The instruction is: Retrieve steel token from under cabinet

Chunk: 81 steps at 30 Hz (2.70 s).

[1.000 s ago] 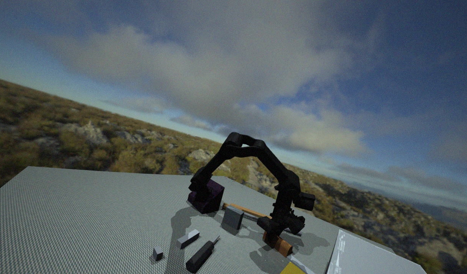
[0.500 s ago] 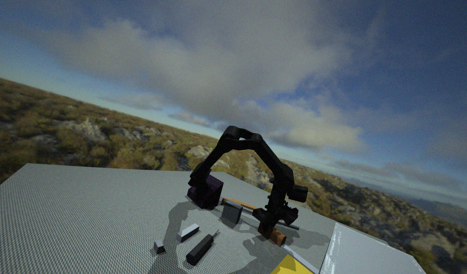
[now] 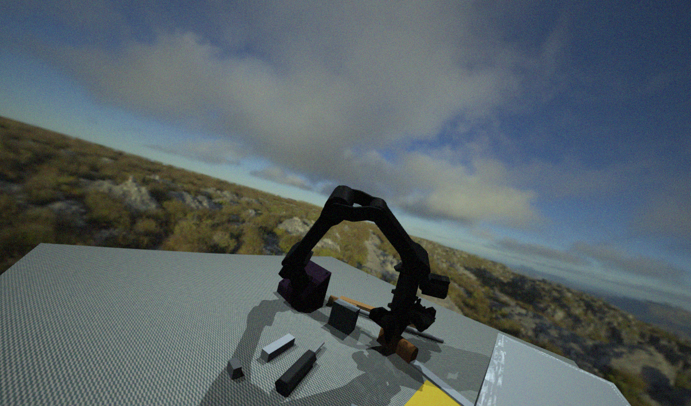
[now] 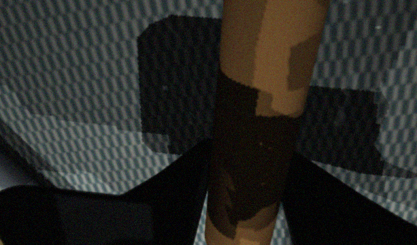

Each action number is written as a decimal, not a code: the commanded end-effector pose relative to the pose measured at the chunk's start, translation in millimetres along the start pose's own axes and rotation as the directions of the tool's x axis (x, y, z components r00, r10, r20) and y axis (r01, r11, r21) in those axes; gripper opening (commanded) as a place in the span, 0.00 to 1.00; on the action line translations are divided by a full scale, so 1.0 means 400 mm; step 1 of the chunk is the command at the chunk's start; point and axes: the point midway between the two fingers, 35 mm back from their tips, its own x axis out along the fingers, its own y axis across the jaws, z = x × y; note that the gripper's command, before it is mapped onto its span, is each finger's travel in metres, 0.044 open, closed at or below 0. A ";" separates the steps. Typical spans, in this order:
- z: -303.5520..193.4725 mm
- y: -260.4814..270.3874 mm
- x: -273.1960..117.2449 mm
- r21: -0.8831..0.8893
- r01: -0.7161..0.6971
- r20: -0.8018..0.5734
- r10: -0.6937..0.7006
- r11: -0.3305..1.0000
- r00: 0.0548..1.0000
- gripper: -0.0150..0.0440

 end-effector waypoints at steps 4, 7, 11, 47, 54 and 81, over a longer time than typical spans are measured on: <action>-0.034 0.000 0.002 -0.002 0.003 -0.004 -0.003 1.000 1.000 0.25; -0.045 0.001 0.002 -0.002 0.003 -0.004 -0.003 1.000 1.000 0.25; -0.059 0.002 0.002 -0.002 0.003 -0.005 -0.003 1.000 1.000 0.25; -0.166 0.013 -0.001 0.000 -0.001 -0.003 0.001 1.000 1.000 0.25; -0.166 0.013 -0.003 0.045 -0.001 -0.004 0.001 0.999 1.000 0.25; -0.166 0.013 -0.006 0.253 0.002 -0.005 0.000 0.967 1.000 0.25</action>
